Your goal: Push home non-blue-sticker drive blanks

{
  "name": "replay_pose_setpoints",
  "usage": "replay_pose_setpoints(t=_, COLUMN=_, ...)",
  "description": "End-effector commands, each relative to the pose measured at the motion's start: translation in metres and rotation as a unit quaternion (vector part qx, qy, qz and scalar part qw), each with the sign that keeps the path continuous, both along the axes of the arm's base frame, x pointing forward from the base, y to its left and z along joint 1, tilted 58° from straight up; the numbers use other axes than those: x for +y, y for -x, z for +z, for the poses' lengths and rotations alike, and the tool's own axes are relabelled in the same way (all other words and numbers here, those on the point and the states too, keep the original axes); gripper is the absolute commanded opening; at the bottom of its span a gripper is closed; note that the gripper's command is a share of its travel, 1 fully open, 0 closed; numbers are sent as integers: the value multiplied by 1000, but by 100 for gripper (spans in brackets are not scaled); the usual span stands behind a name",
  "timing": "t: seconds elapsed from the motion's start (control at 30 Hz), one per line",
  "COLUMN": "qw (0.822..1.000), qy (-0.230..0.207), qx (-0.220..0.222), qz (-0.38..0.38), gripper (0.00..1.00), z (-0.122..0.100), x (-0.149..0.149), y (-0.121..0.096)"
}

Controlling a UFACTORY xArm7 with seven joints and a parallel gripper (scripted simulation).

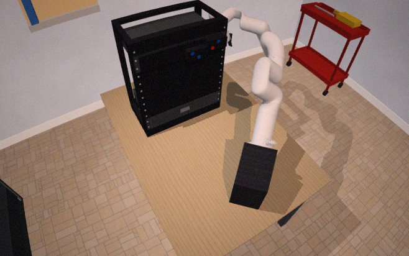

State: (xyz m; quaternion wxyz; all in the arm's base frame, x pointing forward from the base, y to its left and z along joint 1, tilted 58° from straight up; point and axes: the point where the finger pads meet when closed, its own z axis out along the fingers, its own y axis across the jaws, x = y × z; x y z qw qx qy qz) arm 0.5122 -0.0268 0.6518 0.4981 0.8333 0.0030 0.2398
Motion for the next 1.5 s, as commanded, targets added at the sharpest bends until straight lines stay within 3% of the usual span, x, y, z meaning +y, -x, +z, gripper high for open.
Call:
replay_pose_setpoints(t=0.0, qw=1000, qy=1, qx=-1, qz=-4, gripper=100, z=1, x=-3, y=1)
replay_pose_setpoints(t=0.77, qw=998, qy=9, qx=12, qz=-53, gripper=100, z=-9, x=-46, y=7)
replay_pose_setpoints(t=1.47, qw=987, qy=21, qx=38, qz=-153, gripper=100, z=-29, x=-131, y=31)
